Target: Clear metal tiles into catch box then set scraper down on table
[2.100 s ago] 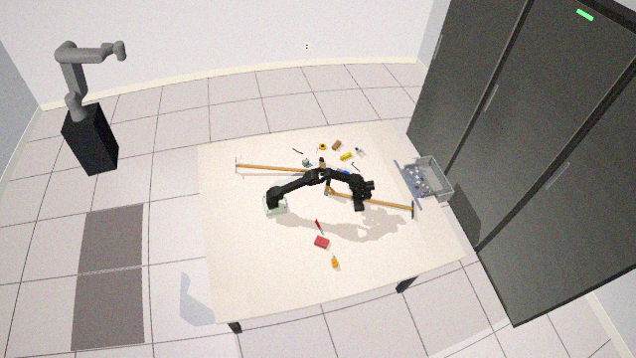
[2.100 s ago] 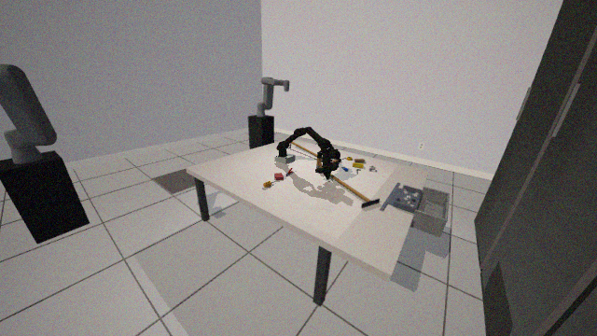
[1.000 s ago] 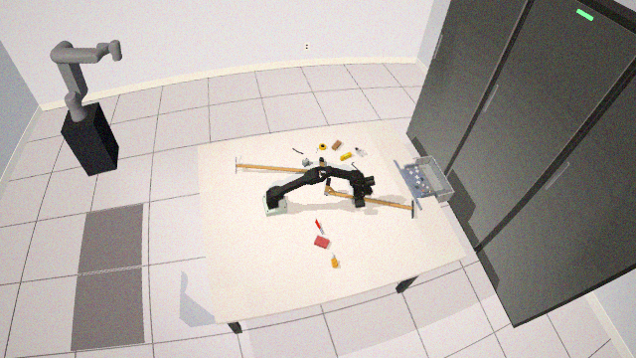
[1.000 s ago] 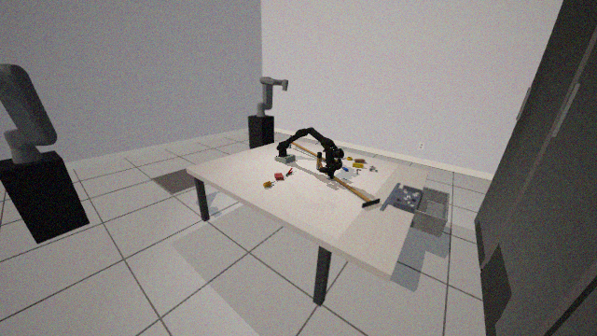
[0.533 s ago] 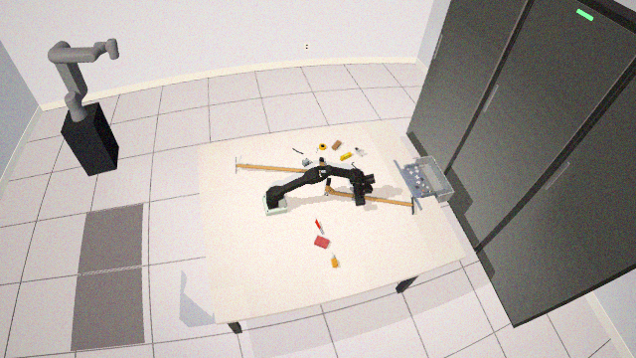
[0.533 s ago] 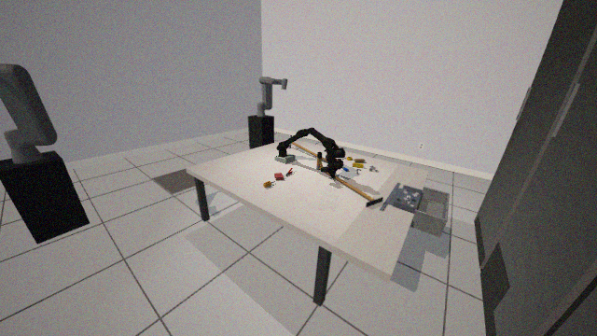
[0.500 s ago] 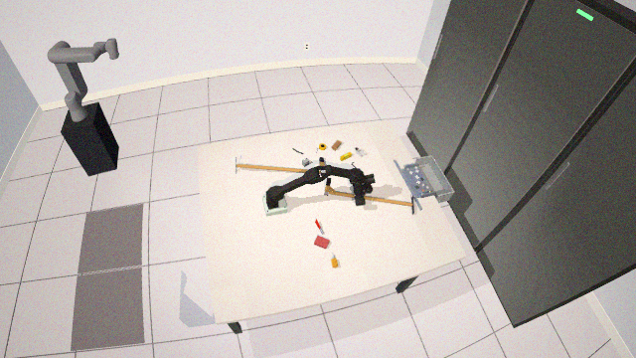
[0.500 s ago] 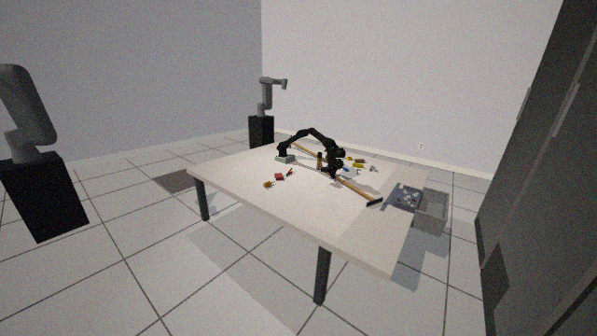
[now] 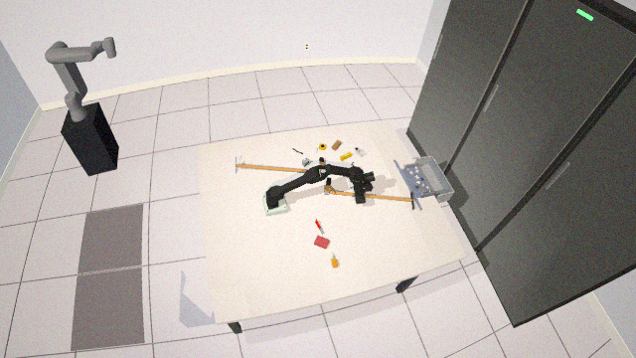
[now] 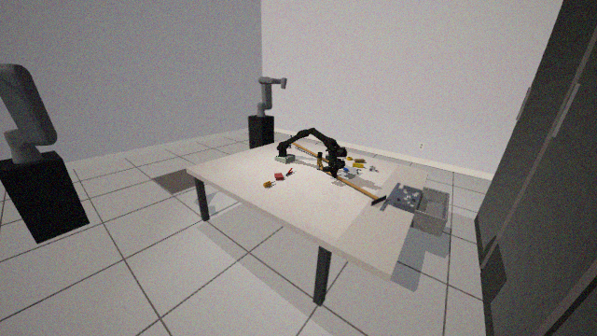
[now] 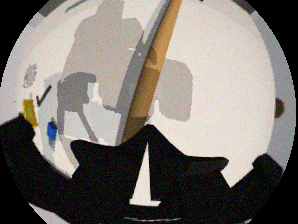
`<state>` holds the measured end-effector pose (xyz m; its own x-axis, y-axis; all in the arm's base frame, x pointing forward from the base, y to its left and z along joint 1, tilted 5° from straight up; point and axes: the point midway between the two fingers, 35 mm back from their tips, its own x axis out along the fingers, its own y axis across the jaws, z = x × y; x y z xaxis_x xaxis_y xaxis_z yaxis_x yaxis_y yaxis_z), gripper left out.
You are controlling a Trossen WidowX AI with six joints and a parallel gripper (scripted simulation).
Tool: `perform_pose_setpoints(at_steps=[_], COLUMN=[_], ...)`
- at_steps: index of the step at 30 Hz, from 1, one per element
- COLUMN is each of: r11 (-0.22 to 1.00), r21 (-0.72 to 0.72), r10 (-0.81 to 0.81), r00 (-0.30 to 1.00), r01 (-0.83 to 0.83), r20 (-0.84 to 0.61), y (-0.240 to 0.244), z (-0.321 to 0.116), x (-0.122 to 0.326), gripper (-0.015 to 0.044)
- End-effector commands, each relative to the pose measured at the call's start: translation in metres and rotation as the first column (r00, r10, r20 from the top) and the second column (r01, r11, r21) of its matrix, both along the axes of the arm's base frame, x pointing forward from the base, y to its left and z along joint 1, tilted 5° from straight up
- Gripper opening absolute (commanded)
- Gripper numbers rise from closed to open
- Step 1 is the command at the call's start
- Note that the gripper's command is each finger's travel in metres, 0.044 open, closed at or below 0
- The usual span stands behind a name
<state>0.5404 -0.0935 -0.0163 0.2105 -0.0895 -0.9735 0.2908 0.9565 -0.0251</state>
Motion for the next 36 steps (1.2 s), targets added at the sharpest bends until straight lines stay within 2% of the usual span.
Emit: perform_pose_setpoints(at_steps=[1, 36], r11=[1.0, 1.0], r21=[0.003, 0.006], r10=[0.004, 0.004], r00=[1.0, 1.0], r01=[-0.004, -0.005], r20=[-0.002, 0.02], y=[0.008, 0.039], z=[-0.003, -0.005], x=[0.002, 0.016], gripper=[0.0, 0.0])
